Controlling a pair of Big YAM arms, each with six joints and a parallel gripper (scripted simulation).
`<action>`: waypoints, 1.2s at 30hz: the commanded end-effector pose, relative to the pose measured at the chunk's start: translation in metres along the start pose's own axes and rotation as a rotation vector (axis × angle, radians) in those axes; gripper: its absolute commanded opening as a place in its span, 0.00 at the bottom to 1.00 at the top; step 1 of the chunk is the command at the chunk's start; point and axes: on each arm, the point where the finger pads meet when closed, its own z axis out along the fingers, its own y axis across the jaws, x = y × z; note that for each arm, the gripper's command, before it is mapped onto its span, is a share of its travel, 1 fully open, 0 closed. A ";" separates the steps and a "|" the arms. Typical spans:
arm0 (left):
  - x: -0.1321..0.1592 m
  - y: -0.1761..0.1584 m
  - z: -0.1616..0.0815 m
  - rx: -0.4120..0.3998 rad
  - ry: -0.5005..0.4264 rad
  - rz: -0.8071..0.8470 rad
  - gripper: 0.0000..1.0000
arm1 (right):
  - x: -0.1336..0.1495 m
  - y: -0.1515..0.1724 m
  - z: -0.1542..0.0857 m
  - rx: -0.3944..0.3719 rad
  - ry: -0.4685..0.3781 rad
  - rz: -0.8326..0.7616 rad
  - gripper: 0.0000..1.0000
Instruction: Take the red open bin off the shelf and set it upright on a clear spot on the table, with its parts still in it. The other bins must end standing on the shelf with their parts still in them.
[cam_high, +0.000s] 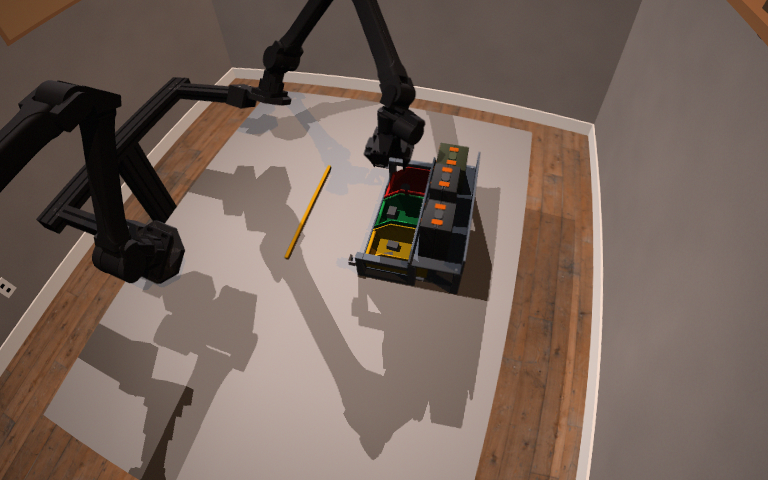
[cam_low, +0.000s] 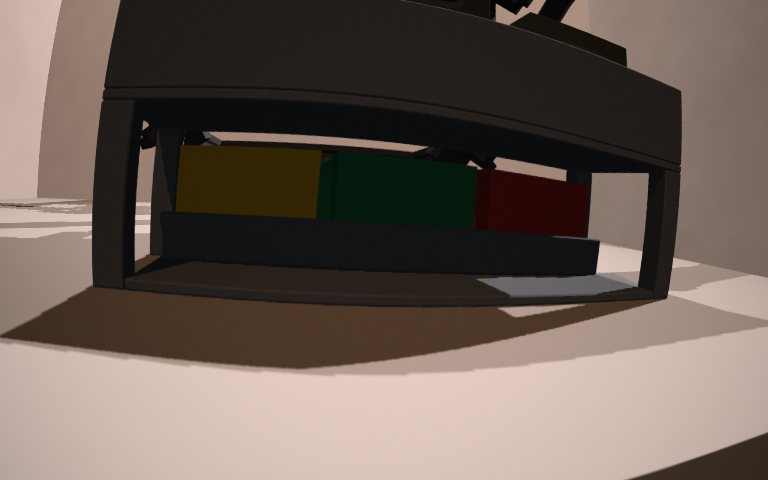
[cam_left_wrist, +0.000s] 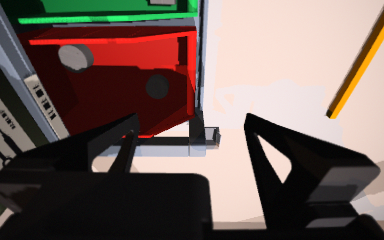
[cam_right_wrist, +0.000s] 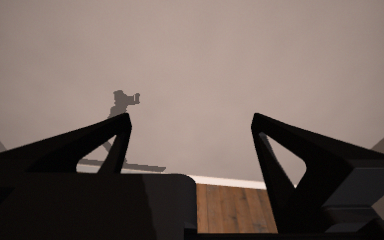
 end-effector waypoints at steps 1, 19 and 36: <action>-0.014 0.020 -0.038 -0.065 -0.039 -0.015 0.90 | -0.017 -0.004 -0.009 0.011 -0.048 0.000 1.00; -0.016 0.018 -0.041 -0.069 -0.042 -0.010 0.00 | -0.017 -0.004 -0.009 0.011 -0.048 0.000 1.00; -0.016 0.017 -0.042 -0.068 -0.041 -0.008 0.00 | -0.017 -0.004 -0.009 0.011 -0.048 0.000 1.00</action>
